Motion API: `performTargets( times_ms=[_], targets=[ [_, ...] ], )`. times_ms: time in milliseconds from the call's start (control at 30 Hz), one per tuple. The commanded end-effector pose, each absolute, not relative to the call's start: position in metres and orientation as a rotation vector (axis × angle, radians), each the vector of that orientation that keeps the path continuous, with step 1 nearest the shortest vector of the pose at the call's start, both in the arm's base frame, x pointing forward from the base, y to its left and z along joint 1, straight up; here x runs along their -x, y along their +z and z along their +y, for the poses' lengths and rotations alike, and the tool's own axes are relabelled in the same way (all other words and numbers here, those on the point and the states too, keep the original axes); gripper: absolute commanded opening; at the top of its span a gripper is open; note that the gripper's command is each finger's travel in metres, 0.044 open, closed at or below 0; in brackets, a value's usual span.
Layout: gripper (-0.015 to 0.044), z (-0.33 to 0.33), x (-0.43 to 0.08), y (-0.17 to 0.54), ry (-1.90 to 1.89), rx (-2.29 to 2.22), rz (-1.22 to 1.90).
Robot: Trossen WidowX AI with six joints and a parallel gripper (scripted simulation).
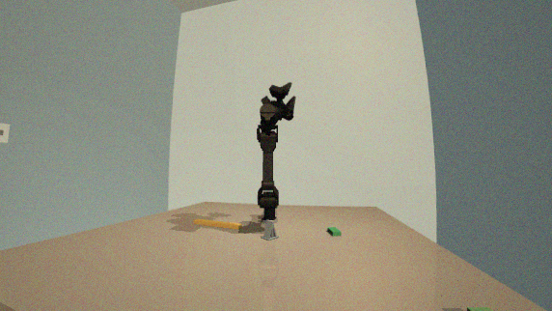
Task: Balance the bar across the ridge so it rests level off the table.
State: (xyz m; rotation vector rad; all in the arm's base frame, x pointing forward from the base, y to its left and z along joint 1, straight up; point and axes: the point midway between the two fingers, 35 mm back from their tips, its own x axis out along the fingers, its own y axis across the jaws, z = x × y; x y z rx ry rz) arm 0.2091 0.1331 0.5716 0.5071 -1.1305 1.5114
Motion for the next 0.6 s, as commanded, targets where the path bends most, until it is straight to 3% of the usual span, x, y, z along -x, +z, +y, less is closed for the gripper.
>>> performTargets(
  times_ms=[0,100,567],
  targets=[
    [0.0374,0.133,-0.208,0.572,1.513,-0.507,-1.132],
    [0.0315,0.133,-0.196,0.575,1.531,-0.511,-1.162],
    [0.0315,0.117,-0.077,0.593,1.724,-0.572,-1.466]
  ],
)
